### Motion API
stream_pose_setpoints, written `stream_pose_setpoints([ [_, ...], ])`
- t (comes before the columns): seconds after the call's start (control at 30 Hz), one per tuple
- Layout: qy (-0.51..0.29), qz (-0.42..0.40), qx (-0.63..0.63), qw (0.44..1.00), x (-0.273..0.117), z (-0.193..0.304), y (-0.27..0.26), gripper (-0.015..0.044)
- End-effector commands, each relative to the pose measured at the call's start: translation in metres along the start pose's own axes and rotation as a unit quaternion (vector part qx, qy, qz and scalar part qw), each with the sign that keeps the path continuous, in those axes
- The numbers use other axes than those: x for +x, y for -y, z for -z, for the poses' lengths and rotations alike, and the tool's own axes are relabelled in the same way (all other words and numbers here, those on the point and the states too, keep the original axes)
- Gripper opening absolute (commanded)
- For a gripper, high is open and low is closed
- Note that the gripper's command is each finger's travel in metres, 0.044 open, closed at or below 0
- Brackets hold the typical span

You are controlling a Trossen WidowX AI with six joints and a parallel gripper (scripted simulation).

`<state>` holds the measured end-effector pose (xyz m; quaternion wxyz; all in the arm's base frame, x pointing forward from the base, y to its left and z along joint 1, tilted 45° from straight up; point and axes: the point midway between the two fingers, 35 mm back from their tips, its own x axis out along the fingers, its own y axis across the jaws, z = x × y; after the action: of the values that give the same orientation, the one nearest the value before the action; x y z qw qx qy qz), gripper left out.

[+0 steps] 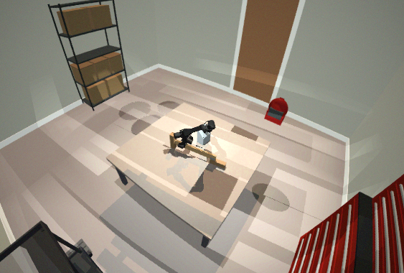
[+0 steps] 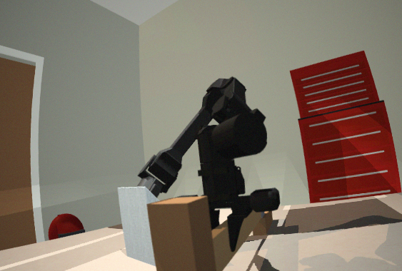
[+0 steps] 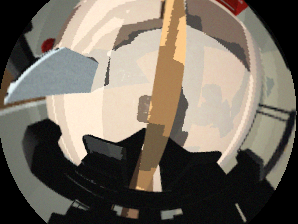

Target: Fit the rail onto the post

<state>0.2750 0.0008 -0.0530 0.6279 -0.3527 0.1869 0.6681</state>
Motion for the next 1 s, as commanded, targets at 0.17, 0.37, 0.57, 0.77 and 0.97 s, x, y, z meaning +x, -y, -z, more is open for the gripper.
stream_pose_setpoints([
  [0.17,-0.003,0.003,0.000,1.000,-0.0021,0.0045,0.0009,0.0000],
  [0.37,-0.003,0.003,0.000,1.000,-0.0022,0.0061,0.0010,0.0000],
  [0.57,-0.003,0.003,0.000,1.000,-0.0022,0.0076,0.0010,0.0000],
  [0.77,-0.003,0.003,-0.001,1.000,-0.0022,0.0091,0.0010,0.0000],
  [0.97,-0.003,0.003,-0.001,1.000,-0.0023,0.0106,0.0010,0.0000],
])
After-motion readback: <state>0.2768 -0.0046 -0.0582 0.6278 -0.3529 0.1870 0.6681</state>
